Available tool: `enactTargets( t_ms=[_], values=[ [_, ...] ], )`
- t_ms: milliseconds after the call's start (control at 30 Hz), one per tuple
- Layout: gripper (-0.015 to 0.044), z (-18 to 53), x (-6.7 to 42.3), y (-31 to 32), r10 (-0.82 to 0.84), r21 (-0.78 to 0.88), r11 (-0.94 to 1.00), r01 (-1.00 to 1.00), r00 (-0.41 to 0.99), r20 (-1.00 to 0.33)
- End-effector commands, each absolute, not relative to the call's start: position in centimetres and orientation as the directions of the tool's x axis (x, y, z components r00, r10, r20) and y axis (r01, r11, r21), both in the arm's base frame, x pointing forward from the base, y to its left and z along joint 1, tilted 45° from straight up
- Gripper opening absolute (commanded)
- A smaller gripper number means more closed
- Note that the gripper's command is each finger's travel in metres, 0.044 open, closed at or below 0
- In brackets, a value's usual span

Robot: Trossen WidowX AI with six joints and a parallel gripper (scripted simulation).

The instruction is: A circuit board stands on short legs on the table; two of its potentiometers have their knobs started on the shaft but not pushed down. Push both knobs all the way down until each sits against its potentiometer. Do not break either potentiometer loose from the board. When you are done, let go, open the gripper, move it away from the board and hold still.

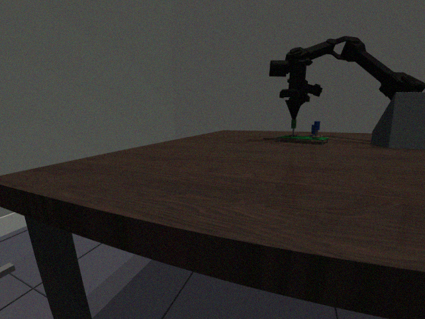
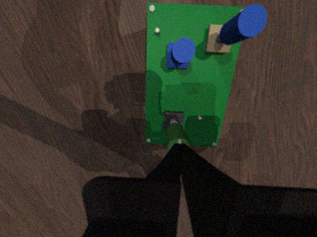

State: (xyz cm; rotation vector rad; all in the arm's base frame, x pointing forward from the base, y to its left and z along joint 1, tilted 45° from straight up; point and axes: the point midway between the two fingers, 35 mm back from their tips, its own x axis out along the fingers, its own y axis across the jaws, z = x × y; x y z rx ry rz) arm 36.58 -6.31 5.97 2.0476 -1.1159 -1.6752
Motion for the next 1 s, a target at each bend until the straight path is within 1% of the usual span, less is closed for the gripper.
enactTargets(
  t_ms=[0, 967],
  values=[
    [0.0000, 4.60, 36.67, -8.09, -0.708, 0.646, -0.648, -0.404, 0.006, -0.706],
    [0.0000, 4.01, 36.68, -8.68, -0.708, 0.646, -0.648, -0.404, 0.006, -0.706]
  ],
)
